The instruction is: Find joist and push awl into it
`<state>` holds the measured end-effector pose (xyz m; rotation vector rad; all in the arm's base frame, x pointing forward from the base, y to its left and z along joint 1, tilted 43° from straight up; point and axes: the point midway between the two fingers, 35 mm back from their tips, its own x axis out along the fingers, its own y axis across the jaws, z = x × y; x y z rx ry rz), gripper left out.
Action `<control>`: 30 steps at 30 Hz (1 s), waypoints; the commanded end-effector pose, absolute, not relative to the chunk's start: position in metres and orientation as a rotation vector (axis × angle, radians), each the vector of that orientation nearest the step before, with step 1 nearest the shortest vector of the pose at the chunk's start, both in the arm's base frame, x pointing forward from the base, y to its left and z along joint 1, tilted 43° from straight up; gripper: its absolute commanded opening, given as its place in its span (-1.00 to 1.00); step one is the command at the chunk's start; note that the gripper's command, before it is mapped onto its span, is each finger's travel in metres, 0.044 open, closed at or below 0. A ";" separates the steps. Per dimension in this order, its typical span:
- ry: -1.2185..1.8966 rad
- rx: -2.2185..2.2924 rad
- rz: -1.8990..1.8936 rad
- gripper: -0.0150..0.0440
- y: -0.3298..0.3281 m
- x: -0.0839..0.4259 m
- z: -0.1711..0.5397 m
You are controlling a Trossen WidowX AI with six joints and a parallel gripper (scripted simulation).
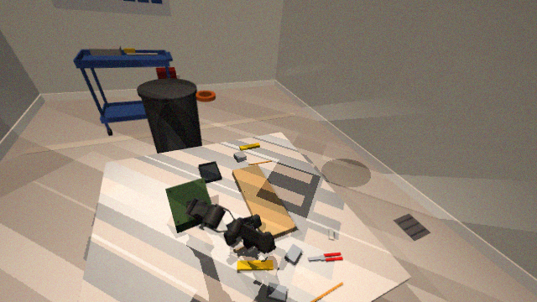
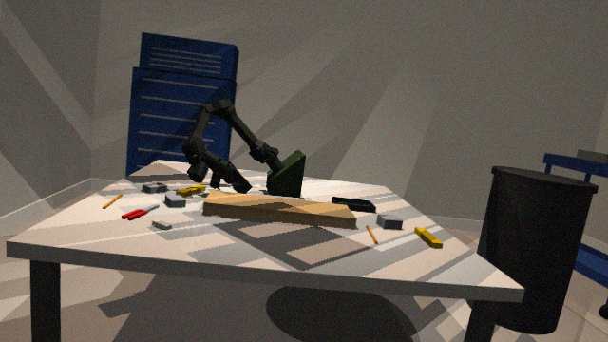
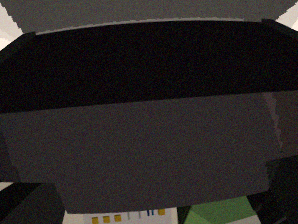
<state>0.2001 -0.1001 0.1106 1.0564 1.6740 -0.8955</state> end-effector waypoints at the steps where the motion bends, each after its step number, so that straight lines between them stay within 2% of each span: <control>1: 1.673 1.056 -0.896 0.79 -0.100 0.200 0.111; 4: 1.673 1.056 -0.896 0.79 -0.100 0.200 0.111; 7: 1.674 1.056 -0.895 1.00 -0.100 0.200 0.111; 30: 1.673 1.056 -0.895 1.00 -0.103 0.202 0.121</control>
